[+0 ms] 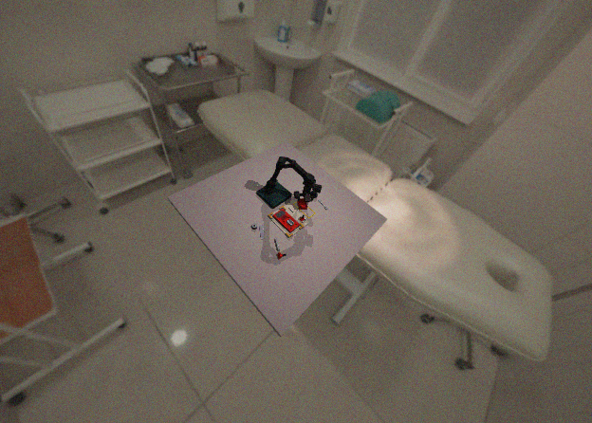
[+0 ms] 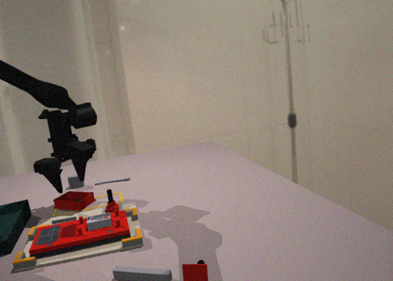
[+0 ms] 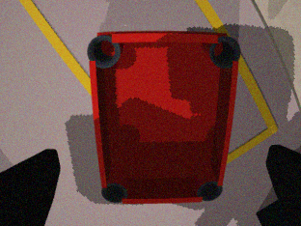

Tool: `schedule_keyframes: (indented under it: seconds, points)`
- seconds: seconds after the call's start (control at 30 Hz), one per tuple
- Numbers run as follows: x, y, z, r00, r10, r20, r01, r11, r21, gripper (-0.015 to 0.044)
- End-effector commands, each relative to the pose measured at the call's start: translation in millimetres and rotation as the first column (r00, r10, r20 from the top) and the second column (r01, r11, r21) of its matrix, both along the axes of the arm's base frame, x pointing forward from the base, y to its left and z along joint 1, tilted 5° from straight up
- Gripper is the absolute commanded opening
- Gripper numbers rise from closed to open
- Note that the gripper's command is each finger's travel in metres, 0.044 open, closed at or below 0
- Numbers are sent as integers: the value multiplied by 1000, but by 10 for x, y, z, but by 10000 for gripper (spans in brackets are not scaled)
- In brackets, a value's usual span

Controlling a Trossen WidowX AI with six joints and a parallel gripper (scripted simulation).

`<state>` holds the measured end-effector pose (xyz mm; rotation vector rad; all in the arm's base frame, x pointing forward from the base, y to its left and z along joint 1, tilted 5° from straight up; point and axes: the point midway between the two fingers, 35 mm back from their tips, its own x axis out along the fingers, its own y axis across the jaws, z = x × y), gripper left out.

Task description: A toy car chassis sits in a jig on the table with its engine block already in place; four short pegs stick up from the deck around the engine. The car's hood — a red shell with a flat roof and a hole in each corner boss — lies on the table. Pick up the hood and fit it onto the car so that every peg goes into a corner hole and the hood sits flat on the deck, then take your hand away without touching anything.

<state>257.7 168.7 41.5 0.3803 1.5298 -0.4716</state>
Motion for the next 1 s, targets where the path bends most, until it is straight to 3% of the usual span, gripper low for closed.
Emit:
schedule_keyframes:
  seconds: [0.0, 0.97]
  points:
    - [-16, -1, -37, 1000, -6, -6, 6, 1000, 3, 440]
    - [-20, -12, -188, 1000, -6, -6, 6, 1000, 3, 440]
